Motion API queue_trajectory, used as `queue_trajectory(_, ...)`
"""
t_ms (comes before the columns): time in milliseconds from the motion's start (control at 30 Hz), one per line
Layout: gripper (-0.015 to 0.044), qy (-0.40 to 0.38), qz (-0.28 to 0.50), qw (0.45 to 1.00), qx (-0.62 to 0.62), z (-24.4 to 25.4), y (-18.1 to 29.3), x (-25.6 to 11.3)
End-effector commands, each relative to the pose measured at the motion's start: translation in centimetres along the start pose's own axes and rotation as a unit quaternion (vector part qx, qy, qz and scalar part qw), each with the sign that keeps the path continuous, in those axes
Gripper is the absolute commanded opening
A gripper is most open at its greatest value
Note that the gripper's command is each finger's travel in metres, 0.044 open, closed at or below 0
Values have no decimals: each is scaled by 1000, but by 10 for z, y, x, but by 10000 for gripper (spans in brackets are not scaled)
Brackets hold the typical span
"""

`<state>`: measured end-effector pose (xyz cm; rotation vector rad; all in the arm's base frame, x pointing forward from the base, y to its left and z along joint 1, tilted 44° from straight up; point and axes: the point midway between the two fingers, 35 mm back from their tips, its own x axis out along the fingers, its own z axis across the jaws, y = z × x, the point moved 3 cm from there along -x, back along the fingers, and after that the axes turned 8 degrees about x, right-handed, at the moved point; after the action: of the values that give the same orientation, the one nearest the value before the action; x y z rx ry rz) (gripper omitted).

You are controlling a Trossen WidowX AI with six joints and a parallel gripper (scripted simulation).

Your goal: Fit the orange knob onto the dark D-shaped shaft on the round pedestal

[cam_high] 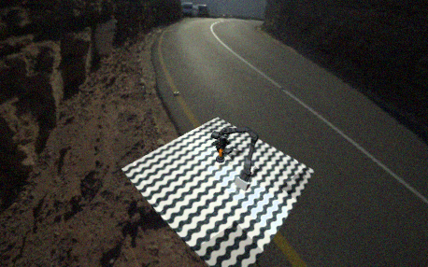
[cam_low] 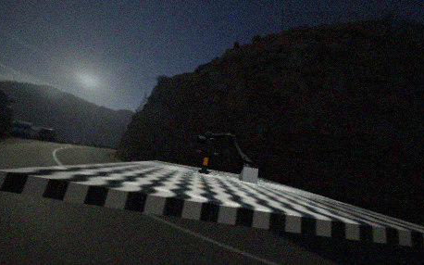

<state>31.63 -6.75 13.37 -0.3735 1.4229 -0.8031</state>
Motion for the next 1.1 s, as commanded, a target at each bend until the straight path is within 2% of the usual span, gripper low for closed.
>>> queue_trajectory(0, 0, -2, -1, 1000, 4, 2, 1, 0)
queue_trajectory(1067, 0, -2, -1, 1000, 4, -1, 2, 2)
